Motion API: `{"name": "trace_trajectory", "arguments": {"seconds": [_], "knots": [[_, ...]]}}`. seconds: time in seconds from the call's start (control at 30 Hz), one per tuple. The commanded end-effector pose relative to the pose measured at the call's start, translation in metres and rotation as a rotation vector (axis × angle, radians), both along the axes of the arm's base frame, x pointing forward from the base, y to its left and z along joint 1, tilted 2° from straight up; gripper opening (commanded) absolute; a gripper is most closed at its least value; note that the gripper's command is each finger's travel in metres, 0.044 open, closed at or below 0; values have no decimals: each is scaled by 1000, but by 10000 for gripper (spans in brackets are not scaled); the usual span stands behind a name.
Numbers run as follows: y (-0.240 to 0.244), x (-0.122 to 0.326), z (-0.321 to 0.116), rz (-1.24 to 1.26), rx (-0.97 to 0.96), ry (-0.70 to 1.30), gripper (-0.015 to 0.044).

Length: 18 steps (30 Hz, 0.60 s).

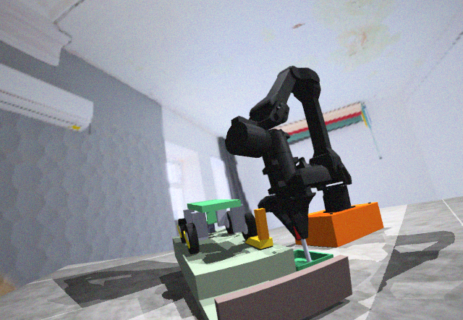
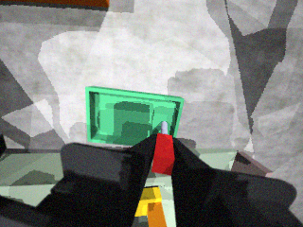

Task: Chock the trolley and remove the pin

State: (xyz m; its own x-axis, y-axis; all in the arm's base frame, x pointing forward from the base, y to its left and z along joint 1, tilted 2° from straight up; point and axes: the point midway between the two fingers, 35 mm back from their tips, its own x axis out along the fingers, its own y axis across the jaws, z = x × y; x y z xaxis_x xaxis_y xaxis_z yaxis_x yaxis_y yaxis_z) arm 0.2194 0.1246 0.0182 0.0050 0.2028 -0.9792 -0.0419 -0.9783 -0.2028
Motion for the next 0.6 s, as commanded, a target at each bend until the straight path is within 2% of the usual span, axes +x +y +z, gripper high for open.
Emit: {"name": "trace_trajectory", "arguments": {"seconds": [0.0,0.1,0.13,0.57], "knots": [[0,-1,-3,-3,1,9,105],[-2,-1,-3,-3,1,9,184],[-3,-1,-3,-3,1,9,190],[-12,0,-5,-3,0,9,190]]}}
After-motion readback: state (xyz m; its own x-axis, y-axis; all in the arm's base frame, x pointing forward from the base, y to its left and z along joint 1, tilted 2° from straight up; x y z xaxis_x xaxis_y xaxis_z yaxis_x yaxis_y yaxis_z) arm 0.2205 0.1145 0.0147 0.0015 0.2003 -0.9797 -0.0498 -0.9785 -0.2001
